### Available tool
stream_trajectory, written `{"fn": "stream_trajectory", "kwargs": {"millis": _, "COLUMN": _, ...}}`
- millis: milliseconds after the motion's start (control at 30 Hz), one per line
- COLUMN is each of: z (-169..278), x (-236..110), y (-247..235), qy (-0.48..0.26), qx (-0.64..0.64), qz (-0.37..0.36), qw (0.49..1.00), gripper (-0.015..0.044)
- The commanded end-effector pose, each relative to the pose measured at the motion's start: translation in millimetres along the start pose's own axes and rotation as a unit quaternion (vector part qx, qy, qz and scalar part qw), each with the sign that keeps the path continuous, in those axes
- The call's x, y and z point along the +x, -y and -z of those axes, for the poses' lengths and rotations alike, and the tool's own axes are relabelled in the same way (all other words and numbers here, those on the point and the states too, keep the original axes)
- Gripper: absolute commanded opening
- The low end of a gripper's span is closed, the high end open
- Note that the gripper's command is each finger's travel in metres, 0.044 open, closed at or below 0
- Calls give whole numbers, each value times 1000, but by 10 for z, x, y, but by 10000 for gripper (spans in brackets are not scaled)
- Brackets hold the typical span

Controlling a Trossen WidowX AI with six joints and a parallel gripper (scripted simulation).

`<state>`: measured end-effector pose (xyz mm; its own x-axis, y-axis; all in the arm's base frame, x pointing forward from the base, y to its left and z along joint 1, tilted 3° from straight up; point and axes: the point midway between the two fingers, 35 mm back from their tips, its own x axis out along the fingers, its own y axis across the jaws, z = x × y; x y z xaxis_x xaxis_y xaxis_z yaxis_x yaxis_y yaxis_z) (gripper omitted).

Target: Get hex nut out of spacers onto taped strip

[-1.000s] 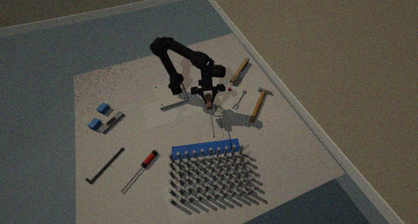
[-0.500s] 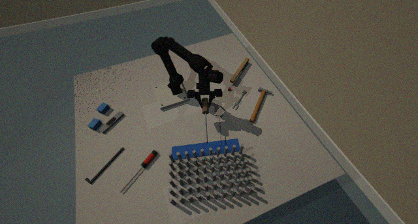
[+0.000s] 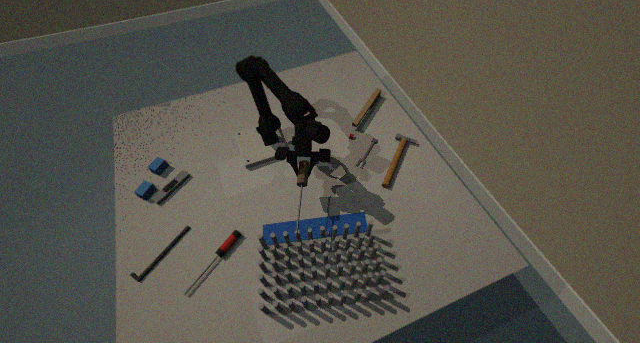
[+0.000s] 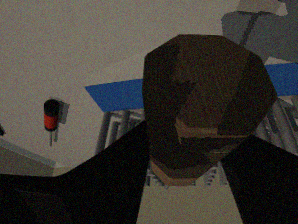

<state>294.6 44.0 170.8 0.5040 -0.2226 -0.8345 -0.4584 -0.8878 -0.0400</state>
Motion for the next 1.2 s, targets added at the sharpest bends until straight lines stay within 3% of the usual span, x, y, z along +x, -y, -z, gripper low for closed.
{"fn": "stream_trajectory", "kwargs": {"millis": 0, "z": 156, "x": 56, "y": -120, "qy": -1, "qx": 14, "qz": -6, "qw": 1000, "gripper": 0}}
{"fn": "stream_trajectory", "kwargs": {"millis": 1167, "z": 924, "x": 390, "y": -1532, "qy": -13, "qx": 139, "qz": -70, "qw": 988, "gripper": 0}}
